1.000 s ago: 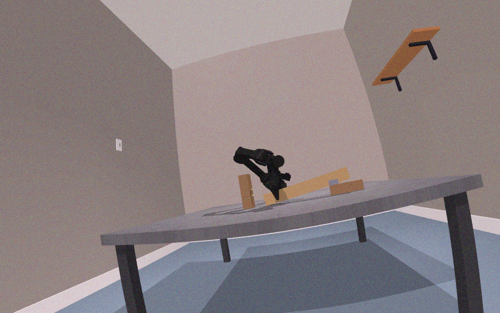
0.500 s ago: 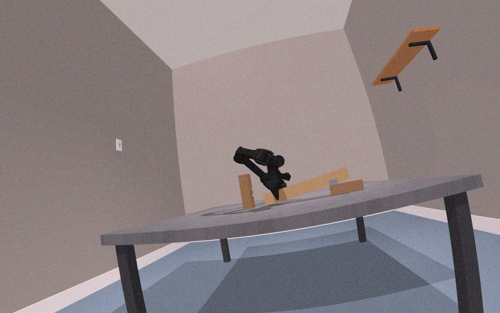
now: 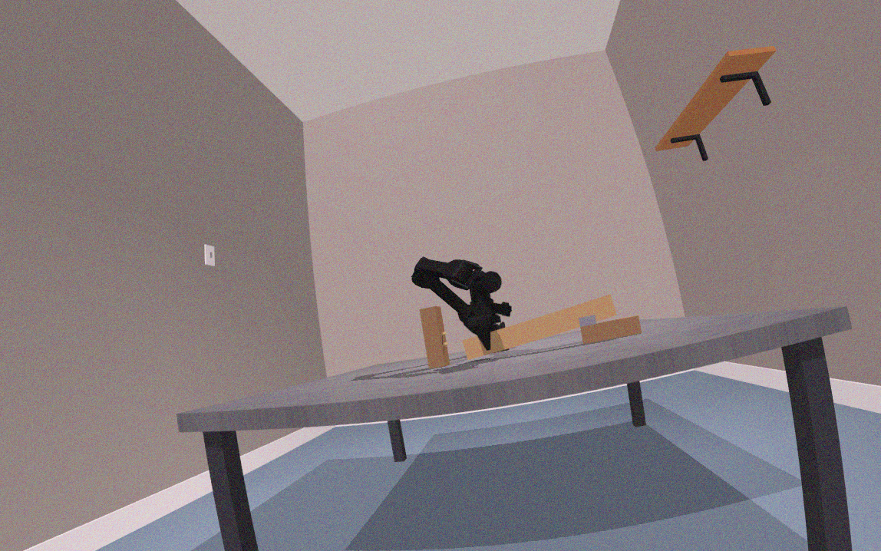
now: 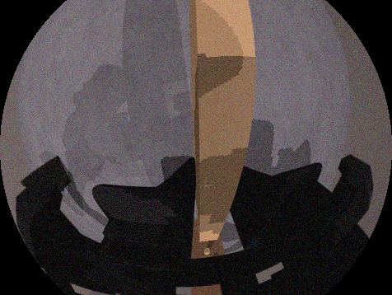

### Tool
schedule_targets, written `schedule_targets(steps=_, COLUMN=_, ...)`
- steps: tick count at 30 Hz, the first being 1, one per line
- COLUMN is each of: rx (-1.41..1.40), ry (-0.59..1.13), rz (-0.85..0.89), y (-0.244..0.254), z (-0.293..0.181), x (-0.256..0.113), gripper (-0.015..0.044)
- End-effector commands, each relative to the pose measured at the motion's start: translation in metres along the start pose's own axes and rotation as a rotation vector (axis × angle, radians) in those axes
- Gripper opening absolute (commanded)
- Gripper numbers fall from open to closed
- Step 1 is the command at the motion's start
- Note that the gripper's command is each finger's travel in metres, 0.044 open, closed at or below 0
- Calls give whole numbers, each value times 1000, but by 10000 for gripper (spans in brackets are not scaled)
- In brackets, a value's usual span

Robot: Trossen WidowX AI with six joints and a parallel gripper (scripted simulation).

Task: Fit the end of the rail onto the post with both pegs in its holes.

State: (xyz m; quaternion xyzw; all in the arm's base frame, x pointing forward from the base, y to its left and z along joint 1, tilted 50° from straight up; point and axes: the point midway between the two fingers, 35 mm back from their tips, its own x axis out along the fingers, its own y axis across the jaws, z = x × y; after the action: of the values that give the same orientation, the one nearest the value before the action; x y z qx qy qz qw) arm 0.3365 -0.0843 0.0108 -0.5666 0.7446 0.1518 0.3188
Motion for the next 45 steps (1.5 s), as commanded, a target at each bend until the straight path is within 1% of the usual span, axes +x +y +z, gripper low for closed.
schedule_targets(steps=1, rx=-1, ry=-9, rz=-9, y=-2, z=3, x=-7, gripper=0)
schedule_targets(steps=45, rx=-1, ry=-10, rz=-9, y=-2, z=3, x=-29, gripper=0)
